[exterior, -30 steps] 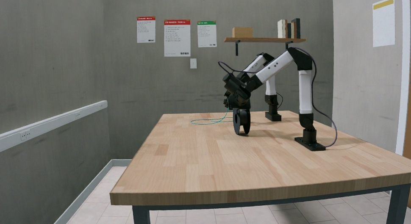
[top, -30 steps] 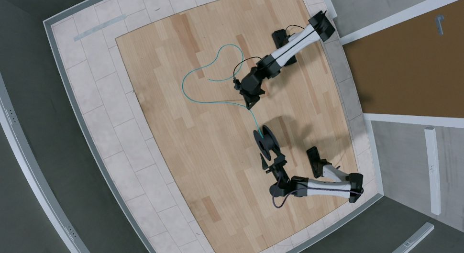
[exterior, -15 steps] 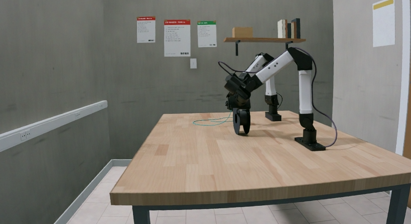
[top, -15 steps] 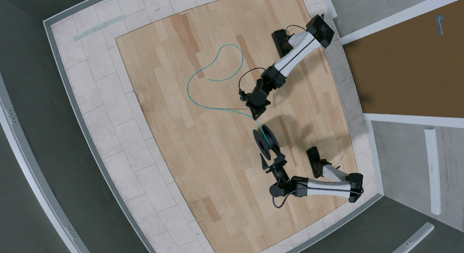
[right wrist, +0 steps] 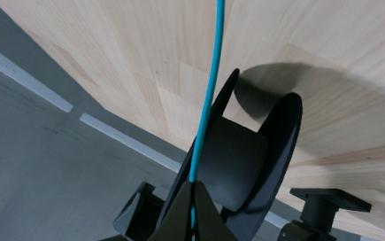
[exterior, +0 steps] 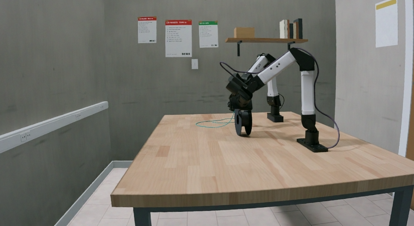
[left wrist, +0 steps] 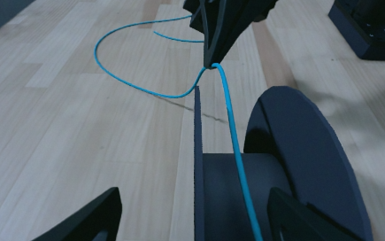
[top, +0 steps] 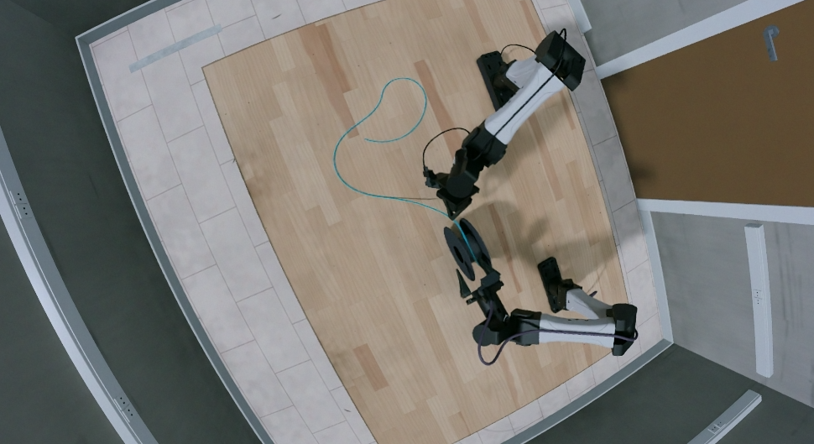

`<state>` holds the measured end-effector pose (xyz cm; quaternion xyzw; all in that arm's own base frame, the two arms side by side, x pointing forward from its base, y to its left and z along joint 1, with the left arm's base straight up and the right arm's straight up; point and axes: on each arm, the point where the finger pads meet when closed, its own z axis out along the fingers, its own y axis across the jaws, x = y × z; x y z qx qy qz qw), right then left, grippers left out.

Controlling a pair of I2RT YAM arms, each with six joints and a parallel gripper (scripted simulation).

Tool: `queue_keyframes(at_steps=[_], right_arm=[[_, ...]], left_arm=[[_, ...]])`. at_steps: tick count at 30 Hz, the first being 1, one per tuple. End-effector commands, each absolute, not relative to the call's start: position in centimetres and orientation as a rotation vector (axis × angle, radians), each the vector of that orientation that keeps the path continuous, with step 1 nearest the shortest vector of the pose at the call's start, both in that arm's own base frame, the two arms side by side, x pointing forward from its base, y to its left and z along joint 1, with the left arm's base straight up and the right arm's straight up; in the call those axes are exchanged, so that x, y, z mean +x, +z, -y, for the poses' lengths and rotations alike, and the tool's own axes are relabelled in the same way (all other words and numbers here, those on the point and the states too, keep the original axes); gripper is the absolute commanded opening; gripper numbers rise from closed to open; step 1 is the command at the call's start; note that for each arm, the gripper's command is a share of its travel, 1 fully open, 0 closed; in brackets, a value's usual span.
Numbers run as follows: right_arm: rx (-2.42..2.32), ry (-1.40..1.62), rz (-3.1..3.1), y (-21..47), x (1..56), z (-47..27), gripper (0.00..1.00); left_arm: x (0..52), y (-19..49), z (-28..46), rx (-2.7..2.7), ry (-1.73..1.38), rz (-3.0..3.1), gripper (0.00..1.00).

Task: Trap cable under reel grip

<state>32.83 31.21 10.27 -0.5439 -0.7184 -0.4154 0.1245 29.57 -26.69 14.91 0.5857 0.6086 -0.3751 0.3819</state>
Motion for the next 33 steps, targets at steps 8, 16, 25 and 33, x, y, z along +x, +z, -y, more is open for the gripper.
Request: queue_keyframes(at_steps=[8,16,25,33], right_arm=[[-1.581,-1.279,2.083,11.9,34.2,-31.8,0.0],[-1.579,-1.304,2.059,12.9,34.3,-30.9,0.0],[-1.575,-1.315,2.061,13.0,34.2,-30.9,0.0],[-1.575,-1.314,2.061,13.0,34.2,-30.9,0.0]], left_arm=[[29.9,15.6,26.8,1.491,-0.942,-1.528,0.71],[29.9,15.6,26.8,1.491,-0.942,-1.528,0.71],[29.9,15.6,26.8,1.491,-0.942,-1.528,0.71],[29.9,15.1,26.9,1.492,-0.947,-1.536,0.29]])
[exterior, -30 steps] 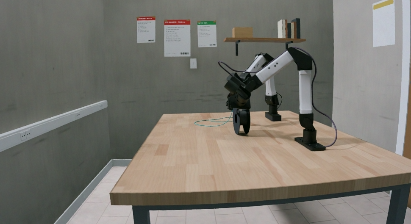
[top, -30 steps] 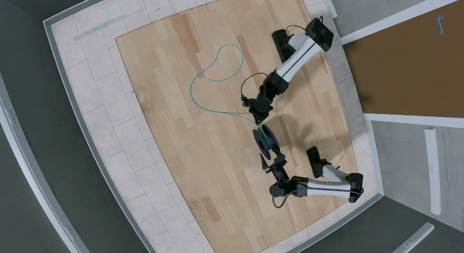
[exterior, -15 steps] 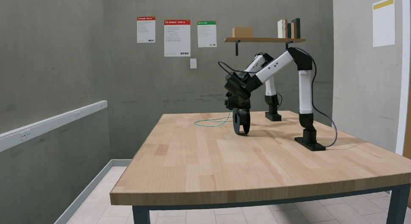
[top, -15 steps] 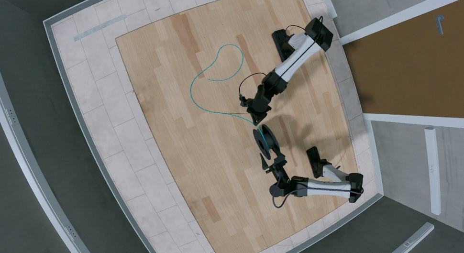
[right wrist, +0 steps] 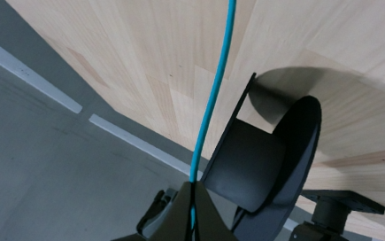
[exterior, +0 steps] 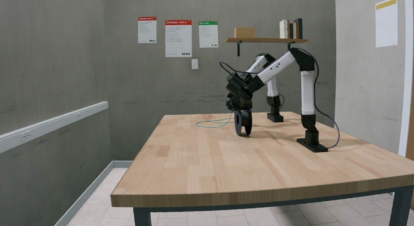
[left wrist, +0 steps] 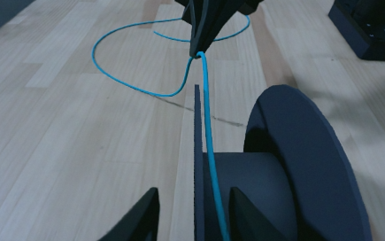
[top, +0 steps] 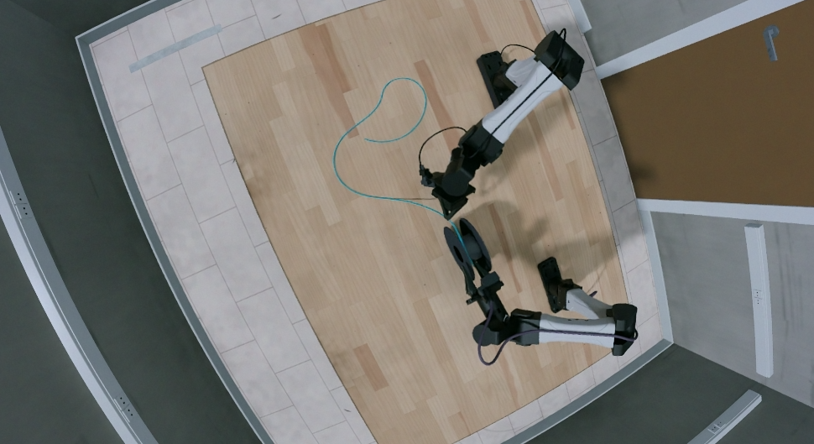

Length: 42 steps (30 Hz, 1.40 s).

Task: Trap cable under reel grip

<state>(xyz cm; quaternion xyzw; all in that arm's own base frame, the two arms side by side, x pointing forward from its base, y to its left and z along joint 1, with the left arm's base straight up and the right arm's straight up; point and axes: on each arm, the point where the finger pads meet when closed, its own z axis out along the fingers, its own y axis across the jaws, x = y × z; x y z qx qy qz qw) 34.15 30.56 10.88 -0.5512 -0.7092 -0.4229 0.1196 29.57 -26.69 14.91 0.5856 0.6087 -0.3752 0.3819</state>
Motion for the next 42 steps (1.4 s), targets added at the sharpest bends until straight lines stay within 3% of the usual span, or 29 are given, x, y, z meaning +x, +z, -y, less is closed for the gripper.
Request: queue_keyframes(at_steps=[1,2,6,11,13,18,21,22,31,42], right_arm=[[-1.575,-1.314,2.061,13.0,34.2,-30.9,0.0],[-1.575,-1.314,2.061,13.0,34.2,-30.9,0.0],[-1.575,-1.314,2.061,13.0,34.2,-30.9,0.0],[-1.575,-1.314,2.061,13.0,34.2,-30.9,0.0],[-1.581,-1.297,2.059,12.8,34.0,-30.5,0.23],[-1.588,-1.263,2.066,13.2,33.2,-28.9,0.26],[-1.589,-1.26,2.065,13.5,32.4,-28.0,0.6],[-1.589,-1.26,2.065,13.8,32.2,-27.7,0.65],[-1.571,-1.316,2.075,22.1,29.9,-20.1,0.65],[-1.342,-1.323,2.487,25.5,28.3,-16.9,0.65]], left_arm=[[29.9,15.1,26.9,1.492,-0.947,-1.536,0.21],[29.9,15.1,26.9,1.492,-0.947,-1.536,0.13],[29.9,15.1,26.8,1.492,-0.946,-1.535,0.02],[29.7,15.0,26.7,1.495,-0.946,-1.541,0.0],[29.8,15.6,26.7,1.497,-0.938,-1.533,0.0],[29.9,18.1,26.7,1.497,-0.918,-1.507,0.0],[29.8,20.4,26.7,1.497,-0.925,-1.503,0.0],[29.8,21.5,26.7,1.497,-0.924,-1.503,0.0],[29.7,27.0,26.7,1.498,-0.934,-1.517,0.0],[29.1,27.6,26.6,1.493,-0.986,-1.578,0.0]])
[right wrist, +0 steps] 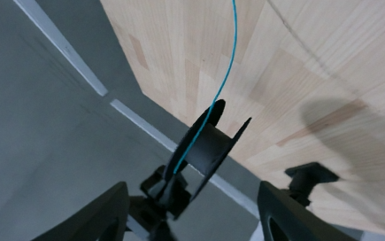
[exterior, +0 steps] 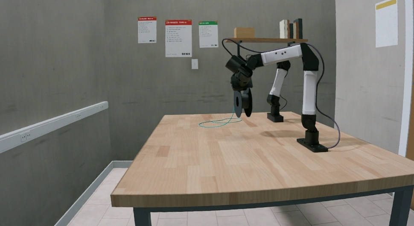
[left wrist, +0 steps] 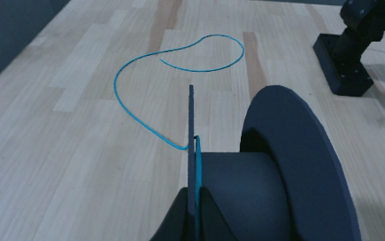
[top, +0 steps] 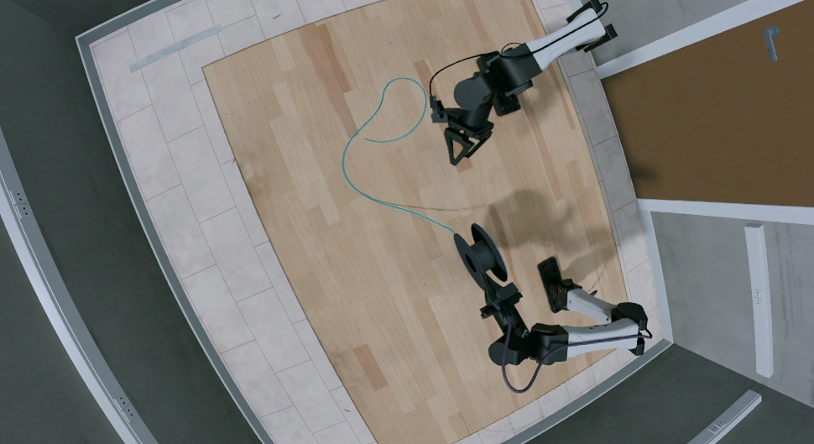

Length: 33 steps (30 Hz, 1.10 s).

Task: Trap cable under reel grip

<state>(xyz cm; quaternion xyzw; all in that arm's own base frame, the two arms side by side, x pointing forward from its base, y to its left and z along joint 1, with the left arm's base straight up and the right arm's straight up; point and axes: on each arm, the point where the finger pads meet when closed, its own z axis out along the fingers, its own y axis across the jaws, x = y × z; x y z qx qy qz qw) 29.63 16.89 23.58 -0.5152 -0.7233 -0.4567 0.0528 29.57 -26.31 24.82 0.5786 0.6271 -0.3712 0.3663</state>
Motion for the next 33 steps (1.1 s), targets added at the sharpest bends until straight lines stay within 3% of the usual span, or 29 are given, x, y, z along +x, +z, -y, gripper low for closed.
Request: queue_keyframes(at_steps=[1,9,23,25,33], right_arm=[[-1.281,-1.338,2.549,26.2,28.2,-17.3,0.65],[-0.94,-1.377,2.871,29.4,27.7,-18.9,0.65],[0.278,-1.386,3.5,39.4,24.0,-22.3,0.65],[0.278,-1.386,3.5,39.4,24.0,-22.3,0.65],[1.169,-1.246,3.654,45.3,20.5,-22.7,0.65]], left_arm=[[29.1,28.1,26.6,1.493,-0.985,-1.576,0.0],[29.1,30.2,26.6,1.495,-0.978,-1.584,0.0],[29.2,35.1,26.7,1.496,-0.964,-1.561,0.0],[29.2,35.1,26.7,1.496,-0.964,-1.561,0.0],[29.1,36.8,26.9,1.496,-0.971,-1.548,0.0]])
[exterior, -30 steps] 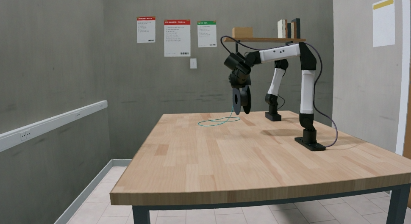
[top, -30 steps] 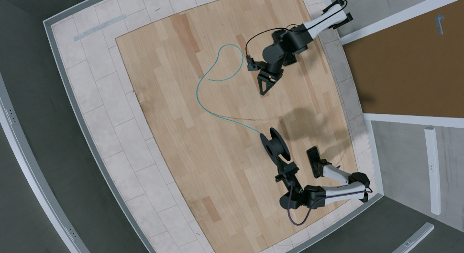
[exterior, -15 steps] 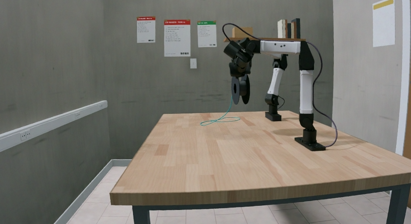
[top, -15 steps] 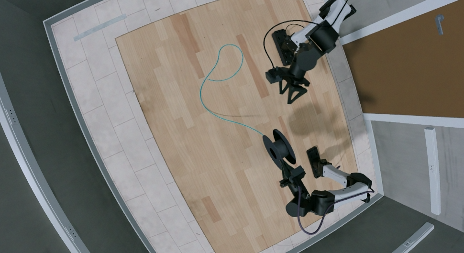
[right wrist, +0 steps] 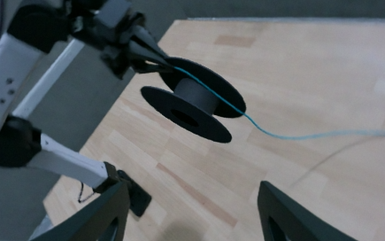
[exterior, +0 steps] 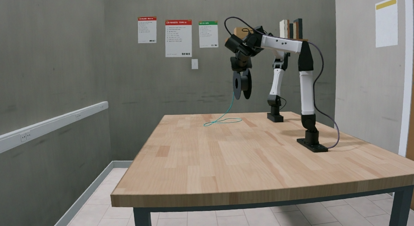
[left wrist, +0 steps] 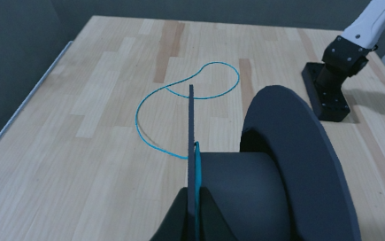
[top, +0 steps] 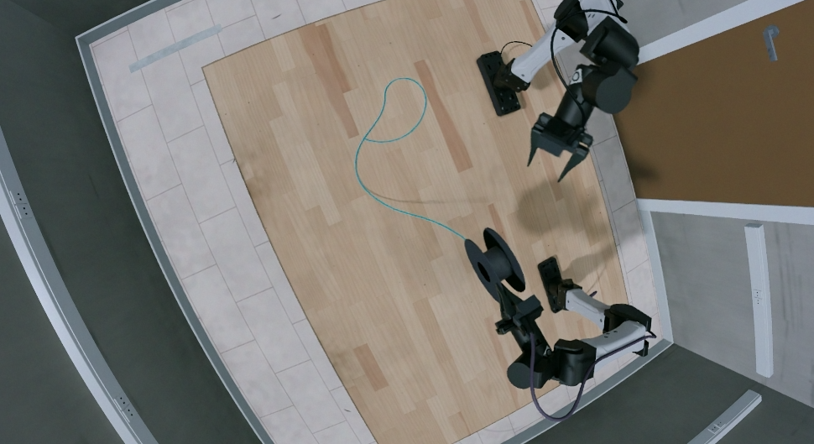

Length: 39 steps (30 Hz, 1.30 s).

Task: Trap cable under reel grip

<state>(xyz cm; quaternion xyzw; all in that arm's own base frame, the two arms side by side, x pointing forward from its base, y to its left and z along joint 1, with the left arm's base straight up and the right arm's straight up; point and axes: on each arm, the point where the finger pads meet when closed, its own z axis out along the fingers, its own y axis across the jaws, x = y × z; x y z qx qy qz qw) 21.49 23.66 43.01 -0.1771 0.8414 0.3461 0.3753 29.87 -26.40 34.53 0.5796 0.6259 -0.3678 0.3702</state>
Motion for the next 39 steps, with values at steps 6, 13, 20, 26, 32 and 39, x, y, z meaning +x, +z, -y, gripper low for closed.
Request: queue_keyframes(at_steps=[6,13,20,26,32,39], right_arm=[[-0.847,0.588,-1.839,48.9,18.0,-22.3,0.65],[-0.901,0.575,-1.765,50.5,16.8,-22.2,0.65],[-0.892,0.613,-1.745,51.2,16.4,-22.4,0.65],[-0.892,0.613,-1.745,51.2,16.4,-22.4,0.65],[-0.893,0.613,-1.747,51.1,16.4,-22.4,0.65],[-0.893,0.613,-1.747,51.1,16.4,-22.4,0.65]], left_arm=[[29.4,37.4,27.0,1.498,-0.955,-1.522,0.0],[29.1,37.6,27.0,1.496,-0.955,-1.53,0.0],[28.9,38.2,27.1,1.493,-0.961,-1.548,0.0],[28.9,38.2,27.1,1.492,-0.958,-1.548,0.0],[28.7,38.9,27.0,1.492,-0.943,-1.523,0.0],[28.7,38.9,27.0,1.492,-0.943,-1.523,0.0]])
